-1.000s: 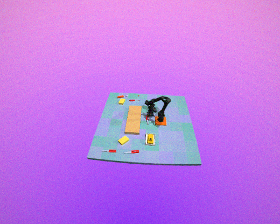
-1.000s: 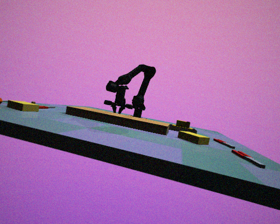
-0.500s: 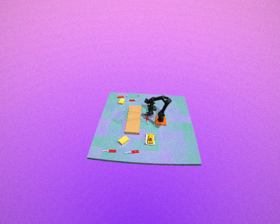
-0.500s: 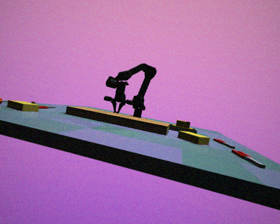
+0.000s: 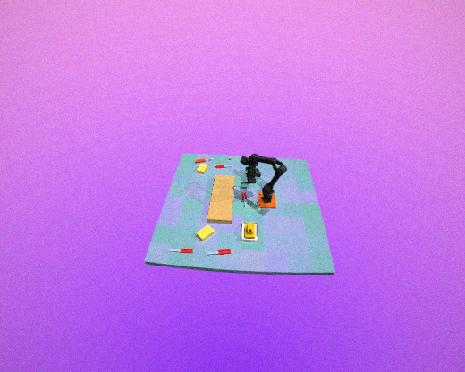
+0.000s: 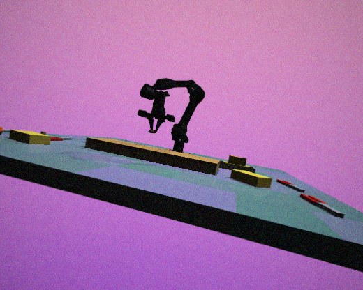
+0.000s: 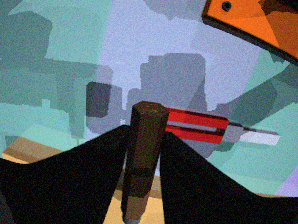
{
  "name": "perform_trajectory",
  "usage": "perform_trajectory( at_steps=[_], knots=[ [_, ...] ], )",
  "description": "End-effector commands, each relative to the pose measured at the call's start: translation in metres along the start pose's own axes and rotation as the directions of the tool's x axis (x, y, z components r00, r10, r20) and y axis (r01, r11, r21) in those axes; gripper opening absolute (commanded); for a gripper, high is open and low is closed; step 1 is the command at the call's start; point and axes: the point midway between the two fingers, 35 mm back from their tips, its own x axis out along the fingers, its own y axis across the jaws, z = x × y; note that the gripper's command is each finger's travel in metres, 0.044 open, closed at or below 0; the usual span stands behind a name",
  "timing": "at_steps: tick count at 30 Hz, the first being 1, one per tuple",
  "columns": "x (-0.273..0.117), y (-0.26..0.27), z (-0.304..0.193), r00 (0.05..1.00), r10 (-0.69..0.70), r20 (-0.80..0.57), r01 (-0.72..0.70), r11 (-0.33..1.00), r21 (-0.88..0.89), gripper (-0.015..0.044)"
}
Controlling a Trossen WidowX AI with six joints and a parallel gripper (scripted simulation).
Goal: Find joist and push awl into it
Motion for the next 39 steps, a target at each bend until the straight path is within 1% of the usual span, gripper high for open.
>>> perform_trajectory(
  at_steps=[1, 4, 7, 14, 20, 24, 29, 34, 39],
  knots=[
    [-0.020, -0.002, 0.002, 1.000, 0.008, -0.001, -0.008, 1.000, 0.005, 0.0000],
    [-0.021, -0.002, 0.001, 1.000, 0.009, -0.005, -0.009, 1.000, 0.000, 0.0000],
    [-0.020, -0.001, -0.002, 0.999, 0.018, -0.037, -0.020, 0.999, -0.049, 0.0000],
    [-0.019, 0.005, -0.018, 0.982, 0.059, -0.180, -0.106, 0.958, -0.266, 0.0000],
    [-0.022, 0.009, -0.032, 0.948, 0.095, -0.302, -0.227, 0.870, -0.438, 0.0000],
    [-0.024, 0.013, -0.041, 0.917, 0.118, -0.380, -0.322, 0.783, -0.532, 0.0000],
    [-0.030, 0.016, -0.051, 0.869, 0.146, -0.473, -0.447, 0.642, -0.623, 0.0000],
    [-0.037, 0.019, -0.060, 0.811, 0.169, -0.560, -0.566, 0.469, -0.678, 0.0000],
    [-0.045, 0.021, -0.068, 0.746, 0.189, -0.639, -0.665, 0.269, -0.696, 0.0000]
  ],
)
